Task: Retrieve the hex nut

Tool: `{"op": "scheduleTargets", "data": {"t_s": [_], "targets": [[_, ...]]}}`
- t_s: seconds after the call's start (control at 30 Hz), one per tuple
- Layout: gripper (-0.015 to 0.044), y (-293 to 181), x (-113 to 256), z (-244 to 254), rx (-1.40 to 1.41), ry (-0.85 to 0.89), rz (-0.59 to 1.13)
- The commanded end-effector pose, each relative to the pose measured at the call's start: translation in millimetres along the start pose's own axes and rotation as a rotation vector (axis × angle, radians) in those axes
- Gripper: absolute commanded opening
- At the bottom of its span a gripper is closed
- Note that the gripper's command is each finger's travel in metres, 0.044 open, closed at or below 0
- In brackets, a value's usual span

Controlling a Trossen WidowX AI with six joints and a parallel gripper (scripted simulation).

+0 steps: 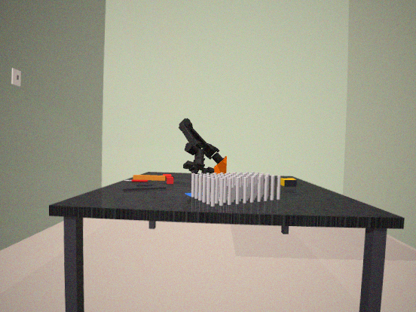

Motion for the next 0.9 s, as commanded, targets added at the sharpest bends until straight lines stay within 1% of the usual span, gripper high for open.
{"op": "scheduleTargets", "data": {"t_s": [0.0,0.87], "targets": [[0.0000,-3,-1,2,-0.009,0.009,0.004],[0.0000,-16,-8,2,-0.012,0.010,0.004]]}}
Point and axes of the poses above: the point midway between the two fingers, 35 mm back from their tips, its own x axis back along the fingers, its own z axis across the jaws, y = z × x, the point moved 9 cm from there along x, back along the fingers, and after that the axes turned 4 degrees about -x, right-handed, at the moved point
